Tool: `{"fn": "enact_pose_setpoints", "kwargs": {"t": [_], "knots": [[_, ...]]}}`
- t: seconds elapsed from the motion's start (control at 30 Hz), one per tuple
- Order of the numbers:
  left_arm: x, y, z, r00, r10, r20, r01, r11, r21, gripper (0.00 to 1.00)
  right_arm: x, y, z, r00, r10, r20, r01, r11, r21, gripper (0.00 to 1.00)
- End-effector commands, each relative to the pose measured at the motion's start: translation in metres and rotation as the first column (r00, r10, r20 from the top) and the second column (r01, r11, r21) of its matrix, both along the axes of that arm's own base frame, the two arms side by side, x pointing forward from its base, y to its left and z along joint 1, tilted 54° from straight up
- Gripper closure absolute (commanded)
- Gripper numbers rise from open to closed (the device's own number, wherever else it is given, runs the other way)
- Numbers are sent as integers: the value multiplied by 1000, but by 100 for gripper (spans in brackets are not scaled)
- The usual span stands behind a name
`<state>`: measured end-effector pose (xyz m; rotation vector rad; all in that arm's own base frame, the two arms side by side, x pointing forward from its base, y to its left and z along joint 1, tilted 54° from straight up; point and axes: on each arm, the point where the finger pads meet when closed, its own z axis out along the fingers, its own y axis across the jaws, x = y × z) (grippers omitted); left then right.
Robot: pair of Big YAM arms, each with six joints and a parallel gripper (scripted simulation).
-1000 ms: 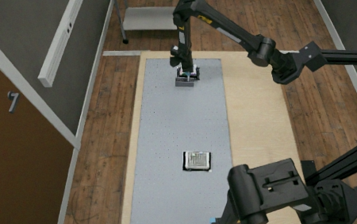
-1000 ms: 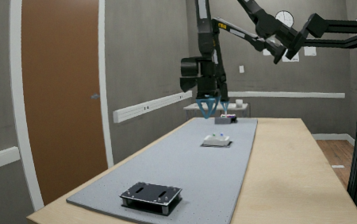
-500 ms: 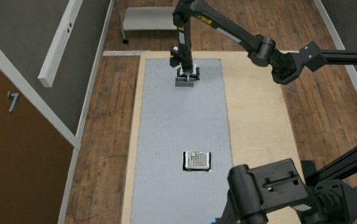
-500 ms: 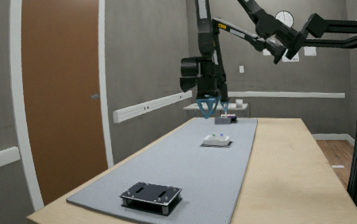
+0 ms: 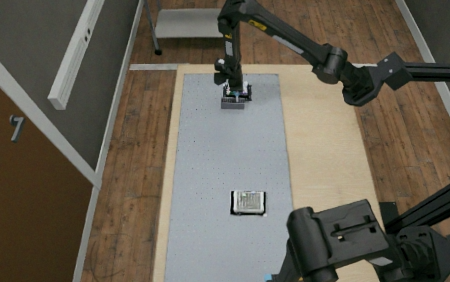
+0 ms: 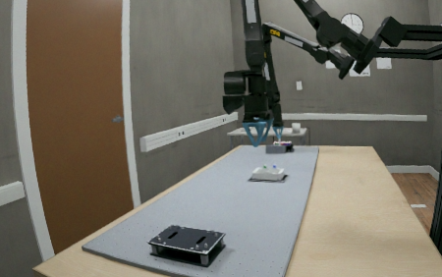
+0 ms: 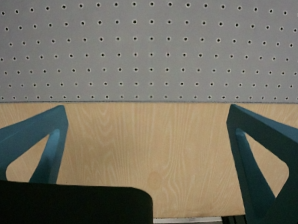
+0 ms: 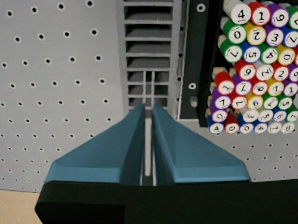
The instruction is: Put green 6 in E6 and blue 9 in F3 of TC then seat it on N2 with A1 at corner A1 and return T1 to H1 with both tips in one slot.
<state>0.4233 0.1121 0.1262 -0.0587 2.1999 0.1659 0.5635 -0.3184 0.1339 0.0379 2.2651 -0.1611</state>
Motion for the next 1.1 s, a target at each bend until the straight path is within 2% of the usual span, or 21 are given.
{"fn": "enact_pose_setpoints", "kwargs": {"t": [0.0, 0.23, 0.27, 0.57, 1.07], "knots": [[0, 0, 0, 1000, -3, 1, 3, 1000, 3, 0, 12, 5, -14, 1000, 6, -9, -6, 1000, 14, 93], [0, 0, 0, 1000, -3, 1, 3, 1000, 3, 0, 13, 4, -15, 1000, 6, -9, -6, 1000, 14, 93], [0, 0, 0, 1000, -3, 1, 3, 1000, 3, 0, -10, -3, -12, 1000, -7, -28, 7, 1000, 18, 93], [0, 0, 0, 1000, -3, 1, 3, 1000, 3, 0, -7, -4, -19, 1000, -3, -28, 4, 1000, 15, 93], [0, 0, 0, 1000, -3, 1, 3, 1000, 3, 0, -1, -9, -16, 1000, -3, -13, 3, 1000, 3, 93]]}}
